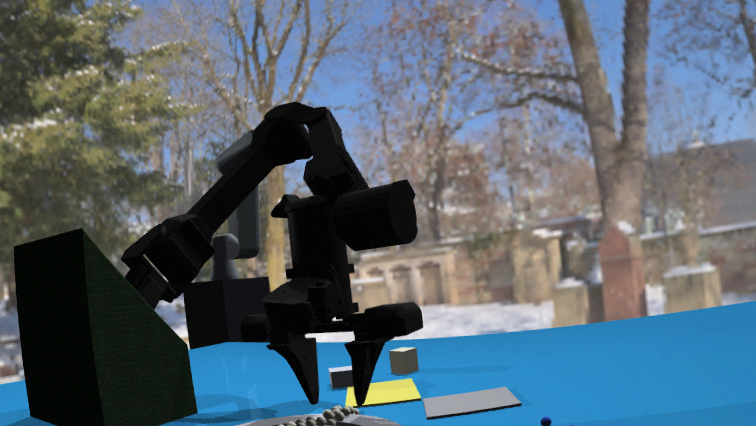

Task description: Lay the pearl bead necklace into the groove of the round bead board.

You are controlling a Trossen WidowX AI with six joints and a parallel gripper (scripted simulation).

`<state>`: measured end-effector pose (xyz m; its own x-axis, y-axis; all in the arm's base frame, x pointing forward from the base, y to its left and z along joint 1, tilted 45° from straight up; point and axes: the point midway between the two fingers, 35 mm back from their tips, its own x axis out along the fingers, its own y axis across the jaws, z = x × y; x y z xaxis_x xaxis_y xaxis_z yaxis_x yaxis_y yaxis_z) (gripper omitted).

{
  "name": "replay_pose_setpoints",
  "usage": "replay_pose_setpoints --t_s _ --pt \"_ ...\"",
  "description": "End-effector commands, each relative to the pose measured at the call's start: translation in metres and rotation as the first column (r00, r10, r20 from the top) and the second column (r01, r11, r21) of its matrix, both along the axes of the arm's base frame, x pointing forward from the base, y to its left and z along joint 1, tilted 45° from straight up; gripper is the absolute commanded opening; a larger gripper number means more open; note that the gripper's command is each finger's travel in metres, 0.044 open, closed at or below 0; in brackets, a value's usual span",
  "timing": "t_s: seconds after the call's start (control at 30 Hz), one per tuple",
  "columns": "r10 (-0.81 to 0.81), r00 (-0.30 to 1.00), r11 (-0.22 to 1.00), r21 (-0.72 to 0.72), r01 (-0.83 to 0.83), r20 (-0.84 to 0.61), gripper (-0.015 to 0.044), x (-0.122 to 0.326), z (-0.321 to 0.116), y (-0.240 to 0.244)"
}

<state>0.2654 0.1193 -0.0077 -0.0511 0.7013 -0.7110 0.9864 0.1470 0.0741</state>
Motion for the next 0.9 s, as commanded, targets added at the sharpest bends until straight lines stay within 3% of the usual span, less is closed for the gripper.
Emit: replay_pose_setpoints --t_s 0.0,0.27,0.6,0.87 --pt "-0.005 1.0 1.0 0.008 0.005 -0.015 0.025 -0.0039 -0.0065 0.0061" --pt "-0.005 1.0 1.0 0.009 0.005 -0.016 0.025 -0.0044 -0.0081 0.0078" --pt "-0.002 1.0 1.0 0.003 0.002 -0.008 0.0 -0.0025 -0.0068 0.0063" --pt "-0.002 1.0 1.0 0.003 0.002 -0.008 0.0 -0.0025 -0.0068 0.0063"
